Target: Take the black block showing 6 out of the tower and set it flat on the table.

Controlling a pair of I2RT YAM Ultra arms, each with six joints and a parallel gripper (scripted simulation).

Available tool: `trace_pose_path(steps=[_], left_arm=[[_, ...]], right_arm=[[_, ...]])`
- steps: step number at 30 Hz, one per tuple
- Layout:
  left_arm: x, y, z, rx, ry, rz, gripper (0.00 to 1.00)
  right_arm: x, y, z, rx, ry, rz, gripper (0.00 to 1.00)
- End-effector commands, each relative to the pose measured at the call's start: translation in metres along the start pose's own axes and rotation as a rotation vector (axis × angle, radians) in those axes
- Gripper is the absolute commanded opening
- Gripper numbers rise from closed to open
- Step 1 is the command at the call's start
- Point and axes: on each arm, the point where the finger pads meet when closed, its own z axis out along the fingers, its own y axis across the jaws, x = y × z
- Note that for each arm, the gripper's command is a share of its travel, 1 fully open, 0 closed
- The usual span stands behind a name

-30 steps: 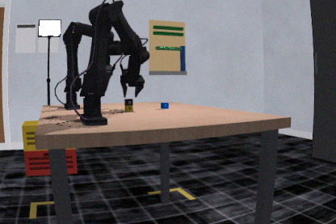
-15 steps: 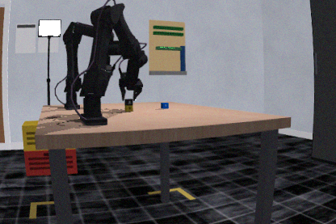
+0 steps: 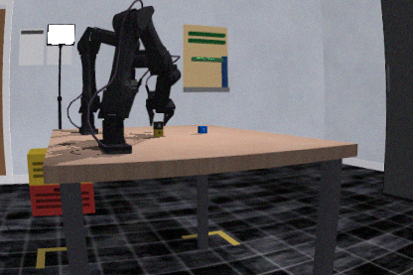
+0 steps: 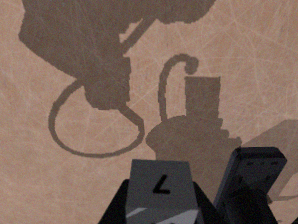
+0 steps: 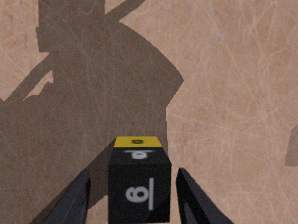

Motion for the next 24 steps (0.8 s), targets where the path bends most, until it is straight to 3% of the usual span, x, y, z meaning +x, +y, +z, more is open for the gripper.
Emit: trace_pose_path(steps=[1,2,21,23,24], left_arm=[[-0.0021,0.0010,-0.0095,-0.026,-0.030,0.001,0.27],[-0.0021,0.0010,-0.0095,-0.026,-0.030,0.001,0.27],[-0.0021,0.0010,-0.0095,-0.026,-0.030,0.001,0.27],[-0.0021,0.0010,-0.0095,-0.026,-0.030,0.001,0.27],[-0.0021,0.0010,-0.0095,-0.026,-0.030,0.001,0.27]], right_arm=[[-0.0113,-0.0021,-0.0025,0.017,-0.031,-0.014,0.55],[-0.0113,-0.0021,-0.0025,0.017,-0.031,-0.014,0.47],[-0.0070,-0.0007,-0.0053,0.014,-0.033,-0.015,0.26],[-0.0070,-0.0007,-0.0053,0.014,-0.033,-0.015,0.03],[-0.0070,-0.0007,-0.0053,0.014,-0.033,-0.015,0.00]])
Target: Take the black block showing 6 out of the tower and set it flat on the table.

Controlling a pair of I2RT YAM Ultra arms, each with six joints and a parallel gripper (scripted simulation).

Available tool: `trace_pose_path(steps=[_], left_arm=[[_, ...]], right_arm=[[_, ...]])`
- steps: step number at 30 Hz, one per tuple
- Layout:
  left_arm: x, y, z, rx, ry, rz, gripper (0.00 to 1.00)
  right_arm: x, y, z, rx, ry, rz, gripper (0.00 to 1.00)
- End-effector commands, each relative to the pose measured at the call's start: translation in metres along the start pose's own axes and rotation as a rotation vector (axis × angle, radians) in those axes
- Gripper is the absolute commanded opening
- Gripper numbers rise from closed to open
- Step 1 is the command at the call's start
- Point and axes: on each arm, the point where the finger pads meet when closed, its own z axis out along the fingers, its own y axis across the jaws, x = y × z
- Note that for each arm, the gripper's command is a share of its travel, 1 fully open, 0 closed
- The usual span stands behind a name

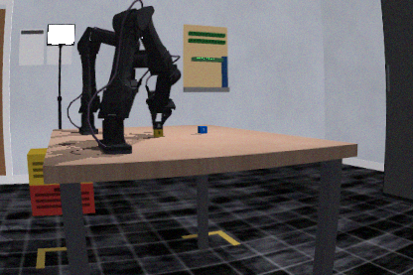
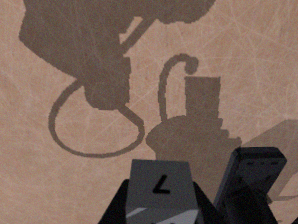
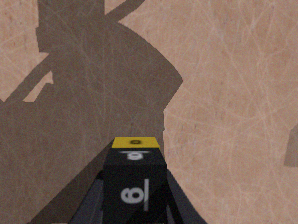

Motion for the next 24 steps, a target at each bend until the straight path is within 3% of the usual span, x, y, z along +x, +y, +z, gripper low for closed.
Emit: trace_pose_path(steps=[1,2,4,5,6,16,24], left_arm=[[-0.002,0.001,-0.009,-0.026,-0.030,0.001,0.27],[-0.002,0.001,-0.009,-0.026,-0.030,0.001,0.27],[-0.002,0.001,-0.009,-0.026,-0.030,0.001,0.27],[-0.002,0.001,-0.009,-0.026,-0.030,0.001,0.27],[-0.002,0.001,-0.009,-0.026,-0.030,0.001,0.27],[-0.002,0.001,-0.009,-0.026,-0.030,0.001,0.27],[-0.002,0.001,-0.009,-0.026,-0.030,0.001,0.27]], right_arm=[[-0.007,0.000,-0.005,0.012,-0.031,-0.014,0.00],[-0.007,0.000,-0.005,0.012,-0.031,-0.014,0.11],[-0.007,0.000,-0.005,0.012,-0.031,-0.014,0.11],[-0.009,-0.001,-0.008,0.011,-0.030,-0.014,0.23],[-0.010,0.000,-0.011,0.008,-0.026,-0.012,0.27],[-0.029,-0.003,-0.040,0.019,-0.041,-0.022,0.27],[-0.006,0.003,-0.046,0.040,-0.050,-0.017,0.27]])
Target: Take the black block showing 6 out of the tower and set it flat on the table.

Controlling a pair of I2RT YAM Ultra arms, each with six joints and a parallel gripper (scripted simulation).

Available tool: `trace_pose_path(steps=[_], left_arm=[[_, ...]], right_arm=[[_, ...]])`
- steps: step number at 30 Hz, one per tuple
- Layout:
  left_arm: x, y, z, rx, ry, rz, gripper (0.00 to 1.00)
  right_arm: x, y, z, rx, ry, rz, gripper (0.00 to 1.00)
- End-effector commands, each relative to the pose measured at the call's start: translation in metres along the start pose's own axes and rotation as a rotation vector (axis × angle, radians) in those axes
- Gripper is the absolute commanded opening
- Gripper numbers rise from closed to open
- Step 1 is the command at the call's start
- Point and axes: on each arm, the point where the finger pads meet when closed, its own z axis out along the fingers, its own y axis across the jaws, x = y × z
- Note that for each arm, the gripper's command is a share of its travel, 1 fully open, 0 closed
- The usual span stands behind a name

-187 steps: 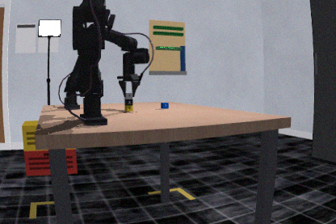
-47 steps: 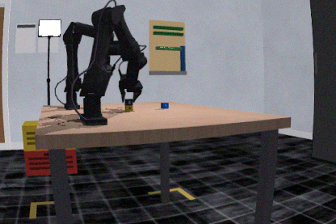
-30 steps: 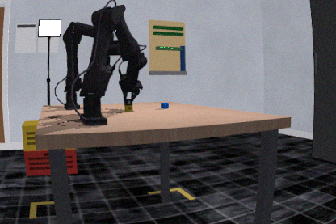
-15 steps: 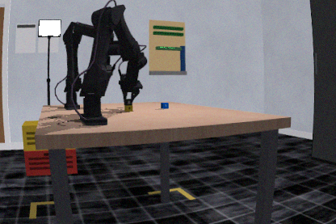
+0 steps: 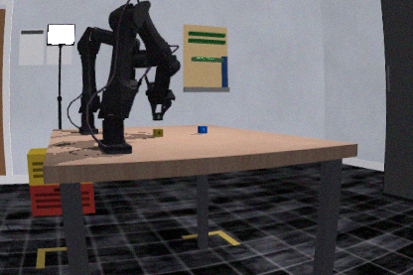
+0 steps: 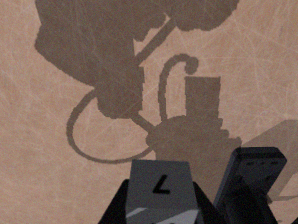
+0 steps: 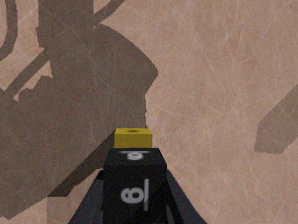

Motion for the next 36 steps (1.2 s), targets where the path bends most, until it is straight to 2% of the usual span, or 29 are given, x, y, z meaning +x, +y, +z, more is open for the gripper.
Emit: trace_pose_path(steps=[1,6,12,20,26,36], left_arm=[[-0.002,0.001,-0.009,-0.026,-0.030,0.001,0.27],[-0.002,0.001,-0.009,-0.026,-0.030,0.001,0.27],[-0.002,0.001,-0.009,-0.026,-0.030,0.001,0.27],[-0.002,0.001,-0.009,-0.026,-0.030,0.001,0.27],[-0.002,0.001,-0.009,-0.026,-0.030,0.001,0.27],[-0.002,0.001,-0.009,-0.026,-0.030,0.001,0.27]], right_arm=[[0.016,0.006,-0.019,0.025,-0.027,0.003,0.27],[0.056,0.030,-0.030,0.017,-0.009,0.019,0.27],[0.087,0.058,-0.034,-0.014,0.009,0.011,0.27],[0.102,0.071,-0.035,-0.021,0.013,0.010,0.27],[0.095,0.068,-0.039,-0.011,0.013,0.009,0.27],[0.107,0.070,-0.022,-0.020,0.023,0.009,0.27]])
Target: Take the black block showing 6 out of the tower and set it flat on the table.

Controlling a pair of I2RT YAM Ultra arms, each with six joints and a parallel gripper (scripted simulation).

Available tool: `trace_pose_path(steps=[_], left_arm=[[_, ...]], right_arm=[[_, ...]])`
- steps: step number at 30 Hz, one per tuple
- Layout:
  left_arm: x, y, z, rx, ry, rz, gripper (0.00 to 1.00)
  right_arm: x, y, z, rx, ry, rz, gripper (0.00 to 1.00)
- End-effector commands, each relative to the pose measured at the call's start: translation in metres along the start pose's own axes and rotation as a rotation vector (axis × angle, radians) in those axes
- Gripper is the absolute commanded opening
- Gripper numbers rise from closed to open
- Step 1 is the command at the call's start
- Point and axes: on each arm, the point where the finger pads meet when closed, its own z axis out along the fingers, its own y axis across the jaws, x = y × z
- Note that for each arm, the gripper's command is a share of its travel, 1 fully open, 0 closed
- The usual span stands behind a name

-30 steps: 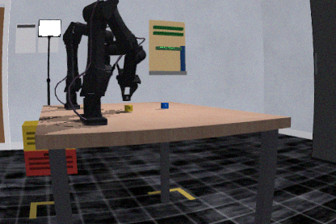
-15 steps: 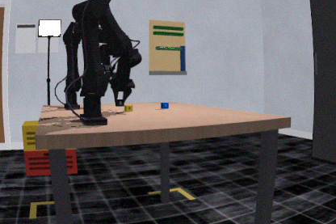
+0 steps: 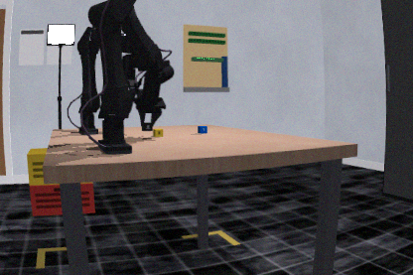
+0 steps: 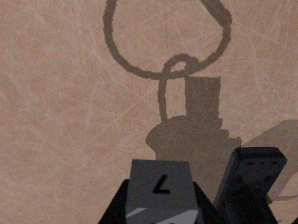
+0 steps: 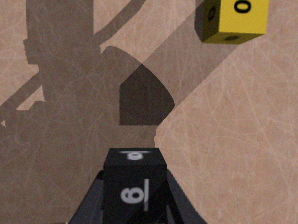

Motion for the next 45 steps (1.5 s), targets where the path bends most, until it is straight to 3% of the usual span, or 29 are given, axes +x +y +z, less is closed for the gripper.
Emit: trace_pose_path(steps=[1,45], left_arm=[[-0.002,0.001,-0.009,-0.026,-0.030,0.001,0.27],[-0.002,0.001,-0.009,-0.026,-0.030,0.001,0.27]], right_arm=[[0.002,0.000,0.007,-0.003,-0.016,-0.011,0.27],[0.016,0.001,0.030,-0.007,-0.022,-0.005,0.27]])
